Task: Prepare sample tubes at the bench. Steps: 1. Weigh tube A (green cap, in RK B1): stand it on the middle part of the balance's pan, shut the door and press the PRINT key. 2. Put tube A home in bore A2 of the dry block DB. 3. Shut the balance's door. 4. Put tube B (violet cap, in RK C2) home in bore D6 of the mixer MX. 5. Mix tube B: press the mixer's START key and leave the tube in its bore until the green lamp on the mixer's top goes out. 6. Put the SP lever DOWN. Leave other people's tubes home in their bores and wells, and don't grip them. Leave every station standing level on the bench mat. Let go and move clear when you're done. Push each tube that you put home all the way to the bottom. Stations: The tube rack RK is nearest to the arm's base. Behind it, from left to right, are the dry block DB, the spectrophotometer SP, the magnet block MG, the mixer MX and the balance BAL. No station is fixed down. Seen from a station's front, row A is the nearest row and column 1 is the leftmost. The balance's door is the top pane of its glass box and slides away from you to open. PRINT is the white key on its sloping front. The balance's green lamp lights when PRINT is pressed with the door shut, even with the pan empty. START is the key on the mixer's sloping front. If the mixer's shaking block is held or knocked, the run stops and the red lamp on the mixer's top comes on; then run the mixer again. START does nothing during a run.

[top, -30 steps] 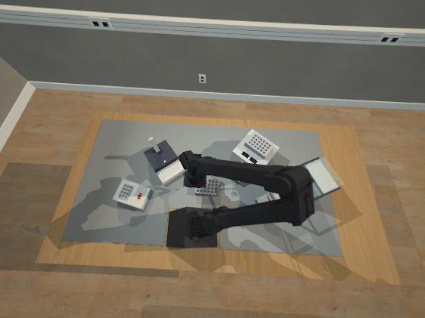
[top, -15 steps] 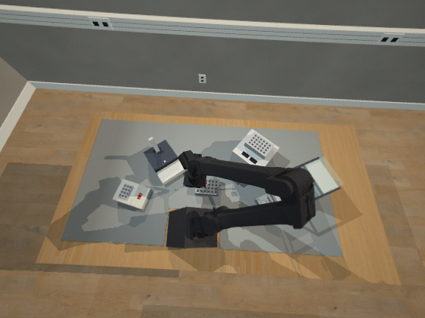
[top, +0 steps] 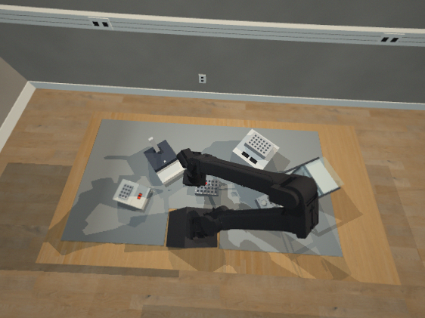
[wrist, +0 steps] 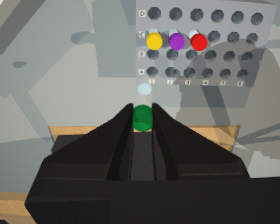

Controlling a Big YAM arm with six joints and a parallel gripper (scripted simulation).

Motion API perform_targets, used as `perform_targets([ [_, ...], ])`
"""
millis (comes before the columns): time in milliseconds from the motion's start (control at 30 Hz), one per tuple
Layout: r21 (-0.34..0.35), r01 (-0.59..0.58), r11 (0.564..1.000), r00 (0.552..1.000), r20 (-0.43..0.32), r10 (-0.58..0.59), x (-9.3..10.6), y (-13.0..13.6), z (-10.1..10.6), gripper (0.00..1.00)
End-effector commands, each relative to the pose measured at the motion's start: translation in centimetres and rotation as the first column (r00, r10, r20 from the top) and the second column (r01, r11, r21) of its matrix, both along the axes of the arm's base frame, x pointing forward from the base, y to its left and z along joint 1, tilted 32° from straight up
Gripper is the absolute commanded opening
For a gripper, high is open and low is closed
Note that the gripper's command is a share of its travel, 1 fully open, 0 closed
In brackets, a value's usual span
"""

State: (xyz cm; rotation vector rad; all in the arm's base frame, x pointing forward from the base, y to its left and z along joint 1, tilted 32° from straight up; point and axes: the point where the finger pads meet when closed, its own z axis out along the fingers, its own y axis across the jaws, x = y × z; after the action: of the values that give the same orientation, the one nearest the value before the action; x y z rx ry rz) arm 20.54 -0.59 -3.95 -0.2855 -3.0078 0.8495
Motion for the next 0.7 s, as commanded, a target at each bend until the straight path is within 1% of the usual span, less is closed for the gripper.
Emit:
perform_targets([
  [0,0.014,-0.001,1.0,0.999,0.042,0.001,2.0,1.5,1.4,0.09],
  [267,0.016,-0.001,1.0,0.999,0.043,0.001,2.1,2.3,2.6,0.09],
  [367,0.011,-0.001,1.0,0.999,0.034,0.001,2.0,2.3,2.6,0.09],
  [433,0.017,-0.001,1.0,0.999,0.044,0.0,2.1,2.6,3.1,0.09],
  [667,0.018,-0.001,1.0,0.999,0.045,0.0,2.2,3.2,4.1,0.09],
])
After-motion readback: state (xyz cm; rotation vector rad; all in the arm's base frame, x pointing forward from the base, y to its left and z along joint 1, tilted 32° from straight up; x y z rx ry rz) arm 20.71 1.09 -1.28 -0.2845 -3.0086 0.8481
